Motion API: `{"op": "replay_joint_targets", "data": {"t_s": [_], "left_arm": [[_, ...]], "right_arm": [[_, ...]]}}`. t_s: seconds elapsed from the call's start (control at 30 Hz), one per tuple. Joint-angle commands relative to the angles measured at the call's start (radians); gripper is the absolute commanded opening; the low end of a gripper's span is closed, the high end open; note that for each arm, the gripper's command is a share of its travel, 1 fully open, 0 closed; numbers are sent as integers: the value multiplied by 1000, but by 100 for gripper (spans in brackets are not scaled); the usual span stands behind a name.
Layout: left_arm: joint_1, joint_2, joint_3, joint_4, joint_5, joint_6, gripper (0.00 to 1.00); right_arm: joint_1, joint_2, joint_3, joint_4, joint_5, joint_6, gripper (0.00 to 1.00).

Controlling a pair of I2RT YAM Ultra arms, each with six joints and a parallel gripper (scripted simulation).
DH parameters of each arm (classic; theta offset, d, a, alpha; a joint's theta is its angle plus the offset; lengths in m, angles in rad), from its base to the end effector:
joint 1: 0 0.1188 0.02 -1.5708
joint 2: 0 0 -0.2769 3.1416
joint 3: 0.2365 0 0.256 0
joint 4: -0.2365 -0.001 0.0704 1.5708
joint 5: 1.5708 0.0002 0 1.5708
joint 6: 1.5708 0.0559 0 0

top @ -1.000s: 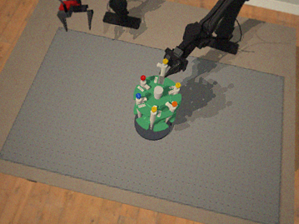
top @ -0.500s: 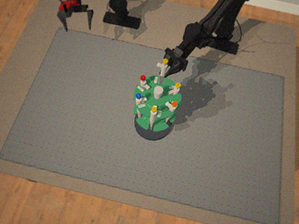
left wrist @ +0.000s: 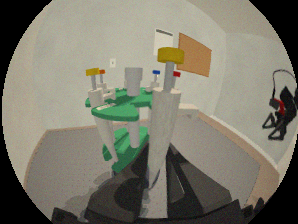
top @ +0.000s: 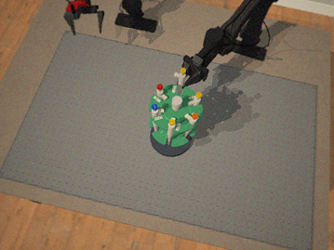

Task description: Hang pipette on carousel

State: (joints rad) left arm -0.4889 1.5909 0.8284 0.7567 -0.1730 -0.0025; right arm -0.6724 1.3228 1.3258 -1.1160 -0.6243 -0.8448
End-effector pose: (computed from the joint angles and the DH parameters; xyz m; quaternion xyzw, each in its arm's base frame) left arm 0.3338 -0.1655 0.2662 0.1110 0.7004 -0.1114 0.6962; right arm 0.2179 -0.1304 0.3440 -0.1492 0.9174 0.0685 0.3625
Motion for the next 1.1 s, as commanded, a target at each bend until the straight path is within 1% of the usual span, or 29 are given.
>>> {"op": "replay_joint_targets", "data": {"t_s": [0.0,0.03,1.07], "left_arm": [[15,5,33,44,8,-5,12],[14,-32,30,46,6,-4,12],[14,-32,30,46,5,-4,12]], "right_arm": [[-9,-6,16,13,-23,-12,100],[-9,-6,16,13,-23,-12,100],[-9,-6,16,13,-23,-12,100]]}}
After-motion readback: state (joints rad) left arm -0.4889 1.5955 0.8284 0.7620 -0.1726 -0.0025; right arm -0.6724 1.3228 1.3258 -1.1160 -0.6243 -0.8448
